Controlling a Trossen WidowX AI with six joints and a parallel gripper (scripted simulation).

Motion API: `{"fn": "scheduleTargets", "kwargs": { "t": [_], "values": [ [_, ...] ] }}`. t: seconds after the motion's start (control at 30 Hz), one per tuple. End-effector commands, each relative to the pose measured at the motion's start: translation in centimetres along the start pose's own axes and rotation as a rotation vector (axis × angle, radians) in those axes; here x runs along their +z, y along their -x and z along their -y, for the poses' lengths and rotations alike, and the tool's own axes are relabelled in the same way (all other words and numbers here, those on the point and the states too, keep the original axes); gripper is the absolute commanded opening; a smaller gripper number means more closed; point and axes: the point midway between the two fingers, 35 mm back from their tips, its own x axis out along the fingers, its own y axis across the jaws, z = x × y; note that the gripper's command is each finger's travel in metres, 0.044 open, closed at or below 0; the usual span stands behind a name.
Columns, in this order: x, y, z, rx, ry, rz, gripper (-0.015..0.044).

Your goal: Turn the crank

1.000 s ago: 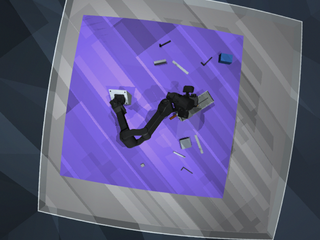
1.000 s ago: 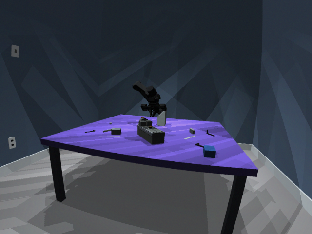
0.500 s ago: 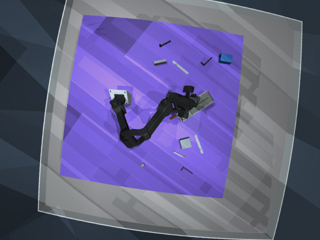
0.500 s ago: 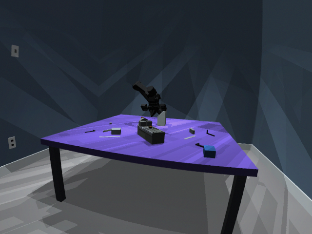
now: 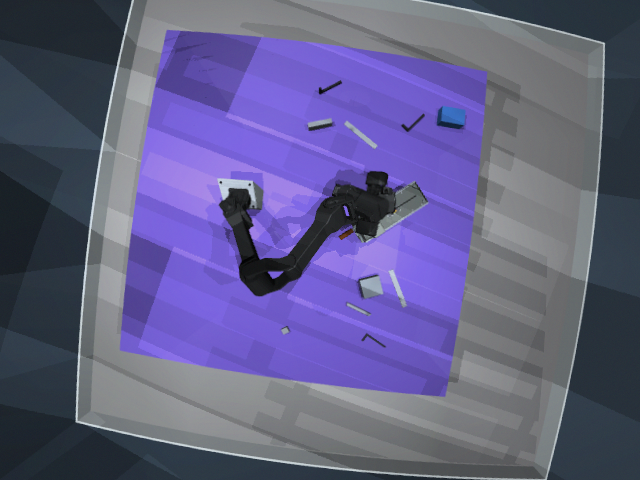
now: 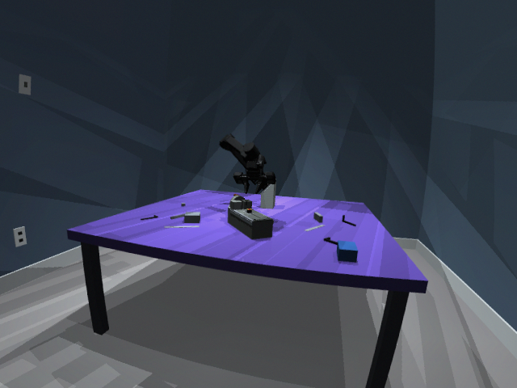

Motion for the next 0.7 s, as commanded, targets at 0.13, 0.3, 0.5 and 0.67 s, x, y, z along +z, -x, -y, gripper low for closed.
{"fn": "scheduleTargets", "kwargs": {
  "t": [0.13,0.3,0.5,0.67],
  "values": [
    [-0.01,-0.01,0.02,-0.001,0.000,0.000,0.0420],
    [-0.01,-0.01,0.02,-0.001,0.000,0.000,0.0361],
    [-0.01,-0.01,0.02,-0.001,0.000,0.000,0.0204],
    [-0.01,-0.01,0.02,-0.001,0.000,0.000,0.0073]
  ]
}}
